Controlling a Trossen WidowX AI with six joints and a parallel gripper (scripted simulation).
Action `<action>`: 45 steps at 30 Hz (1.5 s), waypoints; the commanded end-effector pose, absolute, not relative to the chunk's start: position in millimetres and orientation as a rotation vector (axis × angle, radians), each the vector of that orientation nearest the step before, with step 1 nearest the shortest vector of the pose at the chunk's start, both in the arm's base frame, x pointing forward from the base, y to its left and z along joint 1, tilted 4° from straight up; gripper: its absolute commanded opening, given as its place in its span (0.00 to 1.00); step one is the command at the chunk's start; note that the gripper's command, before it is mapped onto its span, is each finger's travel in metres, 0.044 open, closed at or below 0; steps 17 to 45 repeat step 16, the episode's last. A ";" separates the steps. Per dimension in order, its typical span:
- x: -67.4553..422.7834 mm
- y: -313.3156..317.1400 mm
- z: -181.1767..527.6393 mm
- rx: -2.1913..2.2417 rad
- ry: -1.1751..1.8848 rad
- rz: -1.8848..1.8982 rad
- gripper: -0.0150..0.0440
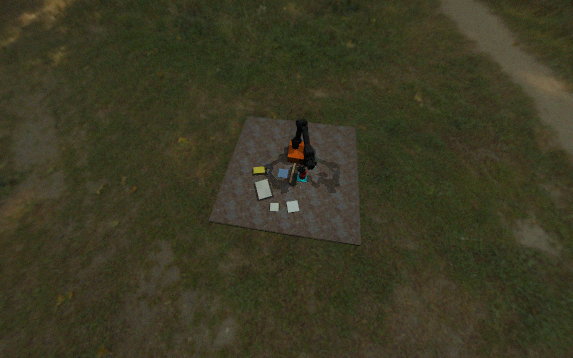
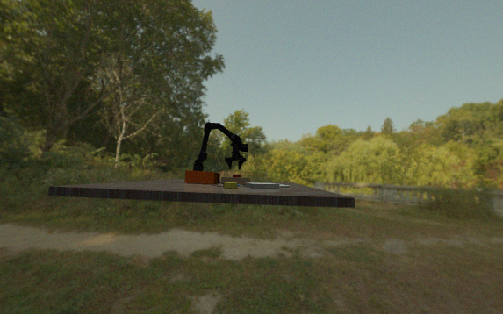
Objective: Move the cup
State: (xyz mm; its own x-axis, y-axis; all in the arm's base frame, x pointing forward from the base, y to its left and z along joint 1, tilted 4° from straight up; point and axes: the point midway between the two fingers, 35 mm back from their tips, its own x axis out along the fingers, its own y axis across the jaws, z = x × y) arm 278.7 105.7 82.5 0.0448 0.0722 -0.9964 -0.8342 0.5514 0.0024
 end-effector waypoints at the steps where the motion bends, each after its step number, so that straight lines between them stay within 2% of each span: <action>1: 278.5 104.5 103.0 -0.729 1.347 0.789 1.00; 8: 277.2 104.2 123.7 -0.730 1.347 0.787 1.00; 45: 278.1 105.3 119.4 -0.726 1.344 0.791 1.00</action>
